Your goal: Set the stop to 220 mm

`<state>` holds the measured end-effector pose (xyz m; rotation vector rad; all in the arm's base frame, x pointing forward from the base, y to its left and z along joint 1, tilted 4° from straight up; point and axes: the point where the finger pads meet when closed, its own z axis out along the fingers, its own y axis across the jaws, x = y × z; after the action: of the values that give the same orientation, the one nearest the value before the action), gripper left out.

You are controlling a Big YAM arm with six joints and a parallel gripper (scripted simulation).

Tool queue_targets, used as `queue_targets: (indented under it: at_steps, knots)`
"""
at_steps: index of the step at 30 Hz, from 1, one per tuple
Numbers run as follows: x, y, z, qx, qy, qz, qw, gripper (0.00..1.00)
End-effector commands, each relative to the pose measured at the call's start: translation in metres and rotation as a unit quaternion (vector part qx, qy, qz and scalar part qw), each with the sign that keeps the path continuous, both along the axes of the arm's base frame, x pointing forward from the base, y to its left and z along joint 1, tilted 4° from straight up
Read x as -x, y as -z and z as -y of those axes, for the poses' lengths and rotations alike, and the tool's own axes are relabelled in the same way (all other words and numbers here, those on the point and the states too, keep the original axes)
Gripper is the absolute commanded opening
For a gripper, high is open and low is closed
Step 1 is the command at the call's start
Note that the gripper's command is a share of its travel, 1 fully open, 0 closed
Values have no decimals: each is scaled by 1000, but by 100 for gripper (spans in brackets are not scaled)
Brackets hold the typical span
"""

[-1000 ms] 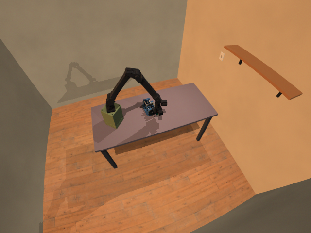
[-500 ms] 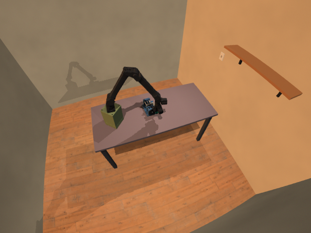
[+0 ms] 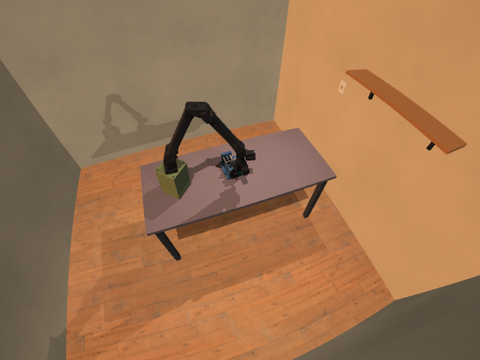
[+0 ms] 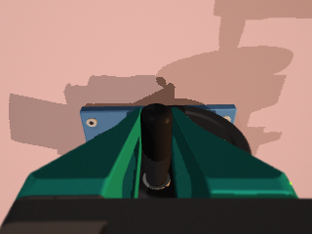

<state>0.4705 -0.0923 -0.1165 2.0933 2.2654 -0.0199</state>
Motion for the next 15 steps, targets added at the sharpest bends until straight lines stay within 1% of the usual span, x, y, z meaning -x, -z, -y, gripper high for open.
queue_targets:
  at_steps: [1,2,4,5,6,7,15]
  knots:
    - [-30,-33,4,7,-6,44,999,6]
    - [-33,-35,4,7,-6,48,999,6]
    - [-33,-35,4,7,-6,48,999,6]
    - [-28,-32,4,6,-5,45,999,6]
    - [-18,-27,3,5,-5,37,999,6]
    - [-14,-26,5,5,-5,35,999,6]
    - [10,-23,9,5,-1,29,1000,6]
